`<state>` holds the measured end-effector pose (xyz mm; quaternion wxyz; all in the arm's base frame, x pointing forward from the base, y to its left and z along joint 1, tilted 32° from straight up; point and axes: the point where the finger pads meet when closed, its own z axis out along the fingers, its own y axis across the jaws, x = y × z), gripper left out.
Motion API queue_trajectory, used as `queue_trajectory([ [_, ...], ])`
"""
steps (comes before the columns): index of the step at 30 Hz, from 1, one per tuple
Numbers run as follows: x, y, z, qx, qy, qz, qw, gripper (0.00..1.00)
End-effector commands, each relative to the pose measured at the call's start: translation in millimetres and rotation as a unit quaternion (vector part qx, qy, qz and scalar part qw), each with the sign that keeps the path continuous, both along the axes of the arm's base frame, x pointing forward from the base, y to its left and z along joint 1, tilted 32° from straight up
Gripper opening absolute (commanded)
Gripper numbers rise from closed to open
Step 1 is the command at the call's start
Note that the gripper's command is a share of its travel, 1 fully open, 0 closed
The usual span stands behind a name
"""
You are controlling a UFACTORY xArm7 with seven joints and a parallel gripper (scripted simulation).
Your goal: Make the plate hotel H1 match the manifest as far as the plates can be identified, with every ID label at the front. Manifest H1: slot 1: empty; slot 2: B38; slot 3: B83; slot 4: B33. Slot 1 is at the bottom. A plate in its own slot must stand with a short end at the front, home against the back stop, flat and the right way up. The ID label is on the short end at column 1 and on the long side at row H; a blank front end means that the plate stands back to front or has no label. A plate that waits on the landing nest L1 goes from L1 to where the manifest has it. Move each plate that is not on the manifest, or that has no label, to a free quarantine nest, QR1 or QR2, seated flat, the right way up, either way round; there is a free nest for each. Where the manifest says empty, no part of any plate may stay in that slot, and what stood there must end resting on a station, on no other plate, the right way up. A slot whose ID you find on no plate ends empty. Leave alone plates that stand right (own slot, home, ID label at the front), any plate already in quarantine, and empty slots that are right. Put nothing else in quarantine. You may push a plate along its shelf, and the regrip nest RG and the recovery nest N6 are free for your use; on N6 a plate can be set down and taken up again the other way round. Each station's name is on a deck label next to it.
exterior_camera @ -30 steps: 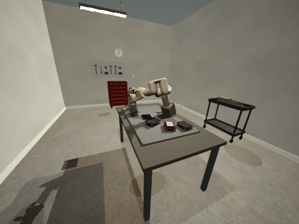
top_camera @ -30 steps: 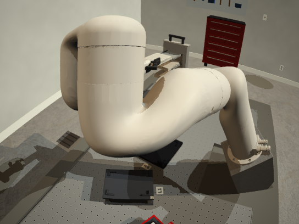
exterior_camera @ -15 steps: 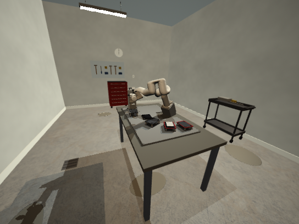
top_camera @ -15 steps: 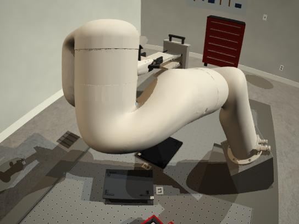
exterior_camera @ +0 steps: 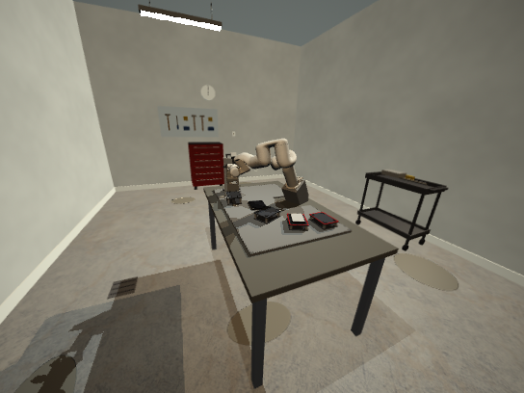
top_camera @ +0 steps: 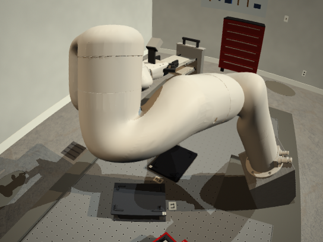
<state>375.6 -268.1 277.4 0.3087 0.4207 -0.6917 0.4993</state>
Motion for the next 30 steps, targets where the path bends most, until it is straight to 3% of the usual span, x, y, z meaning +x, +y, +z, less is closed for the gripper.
queue_trajectory([
  [1,-0.1,-4.8,-0.3,0.0,-0.001,-0.001,1.0,0.0],
  [12,-0.2,-18.2,-4.6,0.0,-0.001,-0.001,1.0,0.0],
  [30,0.3,-20.2,-6.3,0.0,-0.001,-0.001,1.0,0.0],
])
